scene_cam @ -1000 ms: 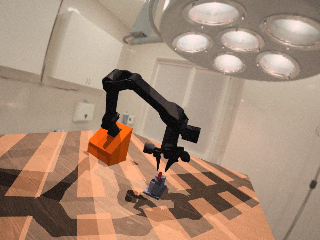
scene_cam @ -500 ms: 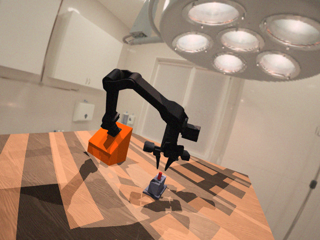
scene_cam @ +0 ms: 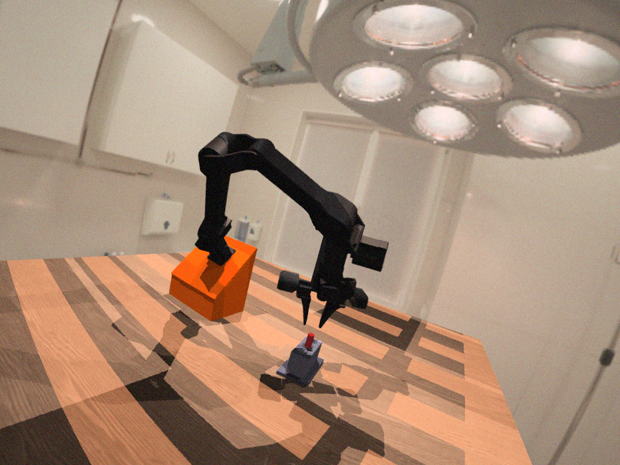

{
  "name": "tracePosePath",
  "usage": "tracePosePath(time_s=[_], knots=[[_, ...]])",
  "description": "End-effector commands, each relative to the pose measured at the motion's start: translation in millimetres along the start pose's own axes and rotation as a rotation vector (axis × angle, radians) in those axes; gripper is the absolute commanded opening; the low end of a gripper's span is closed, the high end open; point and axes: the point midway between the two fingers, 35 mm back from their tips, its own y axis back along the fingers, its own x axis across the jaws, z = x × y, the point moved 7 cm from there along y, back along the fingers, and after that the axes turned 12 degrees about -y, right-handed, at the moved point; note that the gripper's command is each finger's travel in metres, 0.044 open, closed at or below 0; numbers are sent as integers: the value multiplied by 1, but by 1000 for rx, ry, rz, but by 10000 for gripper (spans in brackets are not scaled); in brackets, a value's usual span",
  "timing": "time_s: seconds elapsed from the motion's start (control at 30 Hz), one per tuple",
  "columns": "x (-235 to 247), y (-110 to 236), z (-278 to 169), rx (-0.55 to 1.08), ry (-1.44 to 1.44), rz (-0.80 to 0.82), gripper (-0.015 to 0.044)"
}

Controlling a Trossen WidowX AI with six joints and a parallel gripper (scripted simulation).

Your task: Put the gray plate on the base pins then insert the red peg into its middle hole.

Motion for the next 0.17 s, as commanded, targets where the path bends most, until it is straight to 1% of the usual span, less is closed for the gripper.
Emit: tracePosePath(time_s=[0.0, 0.13], knots=[[0, 4, 0, -2, -4, 5, 150], [-1, 5, -1, -2, -4, 5, 150]])
